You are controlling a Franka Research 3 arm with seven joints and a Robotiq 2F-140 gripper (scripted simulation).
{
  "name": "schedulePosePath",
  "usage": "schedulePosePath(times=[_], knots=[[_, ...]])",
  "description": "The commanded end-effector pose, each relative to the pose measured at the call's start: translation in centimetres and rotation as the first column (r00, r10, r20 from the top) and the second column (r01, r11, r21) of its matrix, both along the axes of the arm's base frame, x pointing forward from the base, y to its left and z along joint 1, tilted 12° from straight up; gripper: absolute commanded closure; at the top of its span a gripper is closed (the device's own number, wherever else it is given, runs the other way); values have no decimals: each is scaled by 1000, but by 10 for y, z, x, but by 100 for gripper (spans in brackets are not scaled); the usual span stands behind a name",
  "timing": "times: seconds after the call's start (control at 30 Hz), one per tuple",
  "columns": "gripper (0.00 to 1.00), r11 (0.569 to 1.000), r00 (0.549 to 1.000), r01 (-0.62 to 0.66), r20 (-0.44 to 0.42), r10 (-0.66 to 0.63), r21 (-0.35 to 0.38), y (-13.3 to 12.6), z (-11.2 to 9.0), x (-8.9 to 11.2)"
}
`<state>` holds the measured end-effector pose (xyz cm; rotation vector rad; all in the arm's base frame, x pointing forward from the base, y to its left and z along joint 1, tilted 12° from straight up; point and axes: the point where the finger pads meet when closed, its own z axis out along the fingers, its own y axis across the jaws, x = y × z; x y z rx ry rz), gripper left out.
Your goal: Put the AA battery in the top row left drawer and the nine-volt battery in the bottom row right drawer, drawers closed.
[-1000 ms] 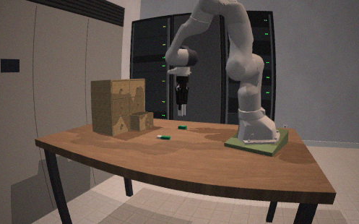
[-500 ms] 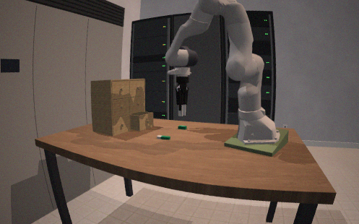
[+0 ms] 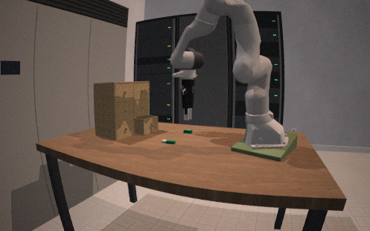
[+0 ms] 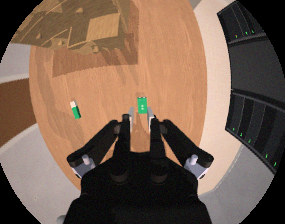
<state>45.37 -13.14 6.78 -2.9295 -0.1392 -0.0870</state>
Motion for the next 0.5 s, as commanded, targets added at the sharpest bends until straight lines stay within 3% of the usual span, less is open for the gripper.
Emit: schedulePosePath(times=[0.0,0.47], knots=[[80,1000,1000,-19,7,19,-5,-2,0,1],[80,999,999,-37,9,37,-8,-3,-1,1]])
